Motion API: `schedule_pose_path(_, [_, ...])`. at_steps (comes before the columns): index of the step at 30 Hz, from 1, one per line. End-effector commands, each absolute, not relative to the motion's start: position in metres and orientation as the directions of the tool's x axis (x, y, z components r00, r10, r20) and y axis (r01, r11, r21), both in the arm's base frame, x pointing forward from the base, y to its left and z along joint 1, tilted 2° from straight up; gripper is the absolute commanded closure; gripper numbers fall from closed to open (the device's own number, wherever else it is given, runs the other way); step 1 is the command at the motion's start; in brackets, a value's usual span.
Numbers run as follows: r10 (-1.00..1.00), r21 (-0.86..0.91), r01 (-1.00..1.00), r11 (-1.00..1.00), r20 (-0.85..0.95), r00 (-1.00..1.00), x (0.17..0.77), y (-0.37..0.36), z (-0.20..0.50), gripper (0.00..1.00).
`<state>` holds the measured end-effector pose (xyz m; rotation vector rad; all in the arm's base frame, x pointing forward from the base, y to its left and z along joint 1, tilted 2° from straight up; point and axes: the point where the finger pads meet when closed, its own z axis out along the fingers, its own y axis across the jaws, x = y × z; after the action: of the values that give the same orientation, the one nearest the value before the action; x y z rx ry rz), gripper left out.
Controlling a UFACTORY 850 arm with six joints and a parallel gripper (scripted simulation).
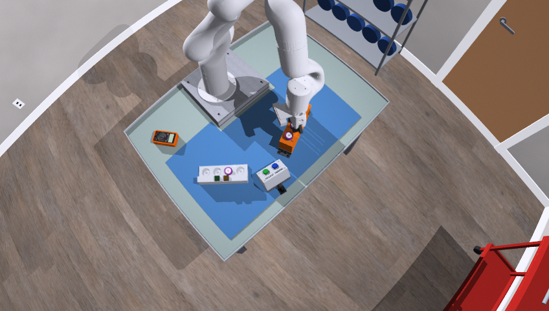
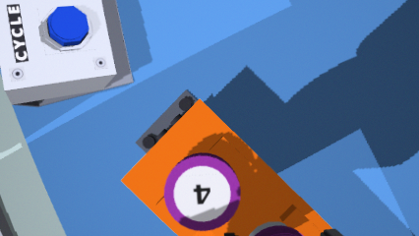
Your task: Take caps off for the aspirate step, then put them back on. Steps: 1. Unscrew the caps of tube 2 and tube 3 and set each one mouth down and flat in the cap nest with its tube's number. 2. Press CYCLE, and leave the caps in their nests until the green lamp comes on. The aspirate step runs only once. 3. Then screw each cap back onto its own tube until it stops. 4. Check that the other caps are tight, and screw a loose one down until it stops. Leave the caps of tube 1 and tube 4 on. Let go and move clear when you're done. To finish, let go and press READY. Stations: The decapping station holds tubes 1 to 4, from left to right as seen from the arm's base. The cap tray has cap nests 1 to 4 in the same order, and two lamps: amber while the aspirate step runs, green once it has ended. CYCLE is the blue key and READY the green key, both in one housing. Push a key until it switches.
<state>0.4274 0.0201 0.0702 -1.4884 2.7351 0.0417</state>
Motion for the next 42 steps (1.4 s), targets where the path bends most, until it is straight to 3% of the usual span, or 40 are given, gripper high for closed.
schedule_pose_path(1, [-0.839, 0.009, -0.84, 0.543, -0.038, -0.543, 0.4282, 0.0201, 0.0702, 0.54])
schedule_pose_path(2, [-0.839, 0.009, -0.84, 0.543, -0.038, -0.543, 0.4282, 0.0201, 0.0701, 0.54])
schedule_pose_path(3, [-0.839, 0.009, -0.84, 0.543, -0.038, -0.543, 0.4282, 0.0201, 0.0701, 1.0])
schedule_pose_path(17, [-0.839, 0.009, -0.84, 0.543, -0.038, -0.543, 0.4282, 0.0201, 0.0702, 1.0])
schedule_pose_path(30, [-0.999, -0.012, -1.0, 0.024, -0.037, -0.024, 0.4282, 0.0201, 0.0704, 1.0])
schedule_pose_path(42, [-0.838, -0.031, -0.838, -0.544, -0.024, 0.545, 0.4282, 0.0201, 0.0708, 1.0])
